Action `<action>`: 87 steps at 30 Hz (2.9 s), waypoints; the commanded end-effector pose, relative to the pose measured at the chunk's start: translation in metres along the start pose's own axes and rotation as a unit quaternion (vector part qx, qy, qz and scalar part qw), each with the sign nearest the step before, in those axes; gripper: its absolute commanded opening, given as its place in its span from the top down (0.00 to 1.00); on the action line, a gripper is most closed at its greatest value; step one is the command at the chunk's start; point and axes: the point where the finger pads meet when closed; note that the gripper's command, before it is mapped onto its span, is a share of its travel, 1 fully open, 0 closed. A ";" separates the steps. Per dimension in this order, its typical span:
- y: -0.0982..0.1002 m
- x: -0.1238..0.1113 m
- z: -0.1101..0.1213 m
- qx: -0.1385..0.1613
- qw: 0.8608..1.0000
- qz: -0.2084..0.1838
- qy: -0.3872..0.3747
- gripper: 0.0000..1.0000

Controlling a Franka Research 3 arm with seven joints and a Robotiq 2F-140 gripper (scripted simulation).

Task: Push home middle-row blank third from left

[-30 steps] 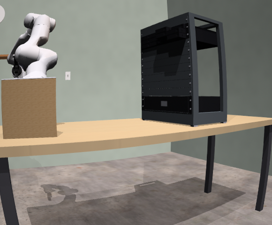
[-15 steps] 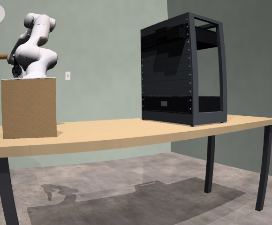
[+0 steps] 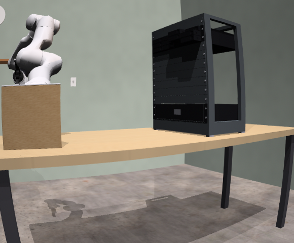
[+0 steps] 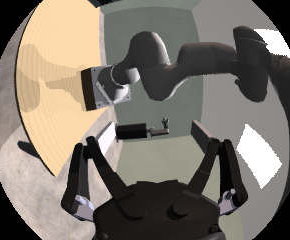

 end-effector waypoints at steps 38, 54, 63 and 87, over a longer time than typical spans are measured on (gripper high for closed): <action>0.007 -0.004 -0.015 -0.029 0.996 -0.077 0.044 0.00; 0.019 -0.006 -0.033 -0.047 0.980 -0.170 0.089 0.00; 0.028 -0.006 -0.044 -0.050 0.965 -0.229 0.114 0.00; 0.074 0.012 -0.094 -0.006 0.875 -0.449 0.183 0.00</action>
Point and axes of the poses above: the point where the finger pads meet when closed, its own y axis back along the fingers, its own z axis across the jaws, x = y × z, and after that the axes turned 1 degree about -y, right-handed
